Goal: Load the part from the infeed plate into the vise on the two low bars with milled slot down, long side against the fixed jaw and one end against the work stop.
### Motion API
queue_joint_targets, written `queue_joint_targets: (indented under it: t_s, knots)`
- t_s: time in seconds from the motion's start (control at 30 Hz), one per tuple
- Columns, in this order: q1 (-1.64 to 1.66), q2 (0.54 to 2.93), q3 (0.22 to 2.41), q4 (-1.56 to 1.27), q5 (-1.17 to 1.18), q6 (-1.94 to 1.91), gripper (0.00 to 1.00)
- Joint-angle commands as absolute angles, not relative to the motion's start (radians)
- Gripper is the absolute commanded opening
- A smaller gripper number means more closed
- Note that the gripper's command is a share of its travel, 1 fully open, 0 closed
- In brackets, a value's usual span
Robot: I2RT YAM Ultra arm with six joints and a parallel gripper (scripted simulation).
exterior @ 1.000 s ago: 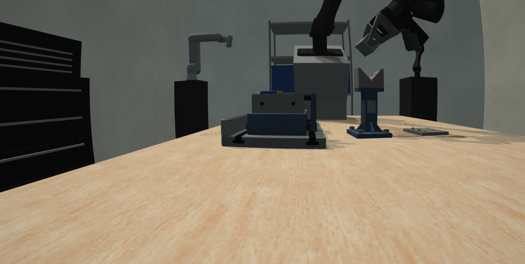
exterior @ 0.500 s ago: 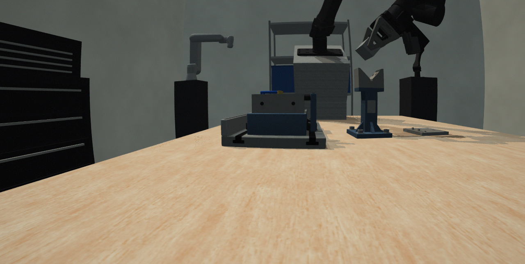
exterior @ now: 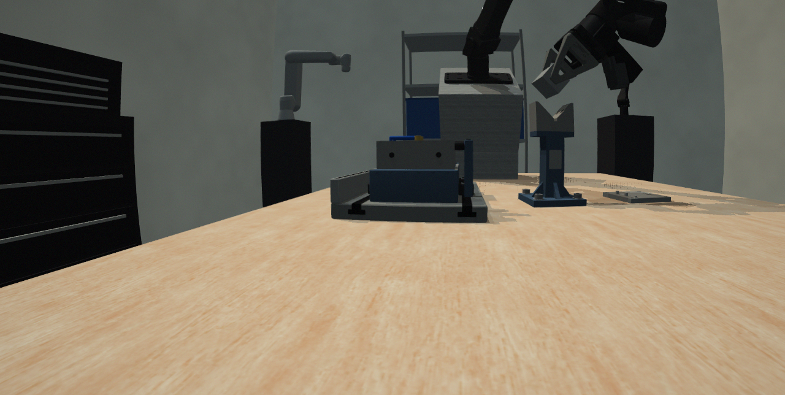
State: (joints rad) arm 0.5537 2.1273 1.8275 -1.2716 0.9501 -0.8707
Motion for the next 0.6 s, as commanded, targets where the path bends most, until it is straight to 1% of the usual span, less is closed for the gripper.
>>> queue_joint_targets:
  t_s: [0.0, 0.13, 0.37, 0.4, 0.57]
  knots:
    - [0.550, 2.141, 1.846, -1.254, 0.973, -0.883, 0.00]
    - [0.551, 2.116, 1.832, -1.240, 0.973, -0.888, 0.00]
    - [0.543, 2.163, 1.818, -1.221, 0.973, -0.895, 0.00]
    - [0.555, 2.130, 1.817, -1.222, 0.973, -0.896, 0.00]
    - [0.541, 2.162, 1.848, -1.199, 0.973, -0.903, 0.00]
